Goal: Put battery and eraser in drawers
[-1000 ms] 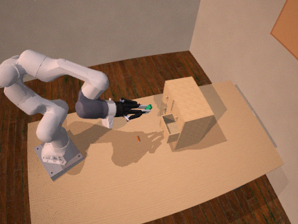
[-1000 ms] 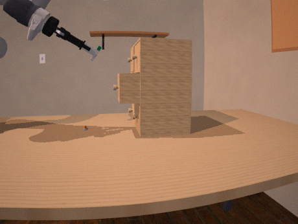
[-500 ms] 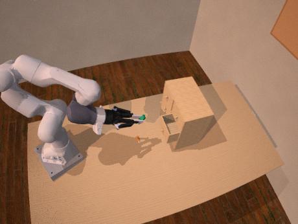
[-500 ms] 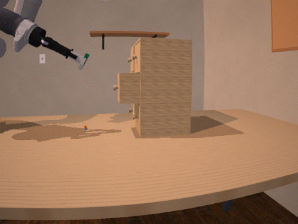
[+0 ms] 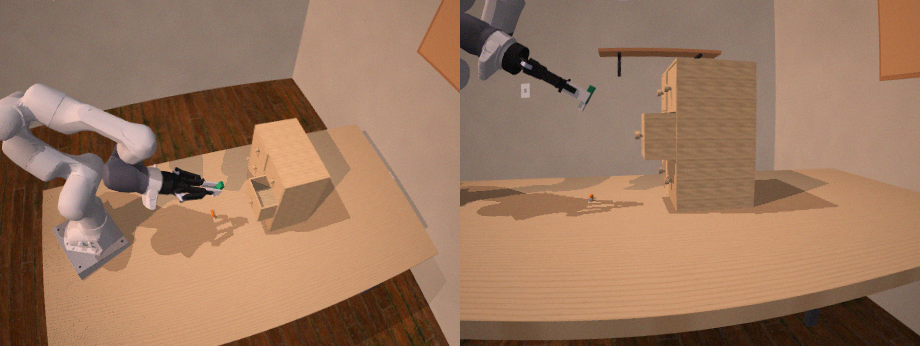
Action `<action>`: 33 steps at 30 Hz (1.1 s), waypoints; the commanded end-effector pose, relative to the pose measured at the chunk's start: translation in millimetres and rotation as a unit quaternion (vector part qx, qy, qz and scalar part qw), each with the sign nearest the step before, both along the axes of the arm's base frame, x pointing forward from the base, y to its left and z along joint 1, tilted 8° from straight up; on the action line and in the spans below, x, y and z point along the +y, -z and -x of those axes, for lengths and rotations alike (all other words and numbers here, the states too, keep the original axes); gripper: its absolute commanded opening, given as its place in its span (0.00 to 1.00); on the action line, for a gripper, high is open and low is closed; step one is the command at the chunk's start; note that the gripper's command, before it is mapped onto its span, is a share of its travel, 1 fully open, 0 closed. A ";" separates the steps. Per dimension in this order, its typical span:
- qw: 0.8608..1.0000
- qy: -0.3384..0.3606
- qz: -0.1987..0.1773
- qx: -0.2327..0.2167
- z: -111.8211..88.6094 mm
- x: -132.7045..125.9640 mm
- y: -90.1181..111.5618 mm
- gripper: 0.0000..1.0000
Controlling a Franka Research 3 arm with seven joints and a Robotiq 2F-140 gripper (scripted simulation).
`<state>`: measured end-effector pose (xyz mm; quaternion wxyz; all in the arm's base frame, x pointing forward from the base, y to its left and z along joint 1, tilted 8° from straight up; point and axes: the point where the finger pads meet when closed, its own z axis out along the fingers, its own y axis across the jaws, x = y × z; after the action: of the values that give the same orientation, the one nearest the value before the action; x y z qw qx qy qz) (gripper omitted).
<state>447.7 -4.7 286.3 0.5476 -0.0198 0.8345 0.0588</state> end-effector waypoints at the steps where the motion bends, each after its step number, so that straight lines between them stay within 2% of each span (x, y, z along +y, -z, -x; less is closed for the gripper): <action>1: 1.000 -0.005 0.010 -0.002 -3.7 1.2 -0.4 0.11; 13: 1.000 -0.005 0.010 -0.002 -23.6 3.3 -2.8 0.11; 33: 1.000 -0.005 0.010 -0.002 -92.7 10.5 -11.1 0.11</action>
<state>529.9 3.1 295.0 0.5456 -0.0189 0.8358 0.0582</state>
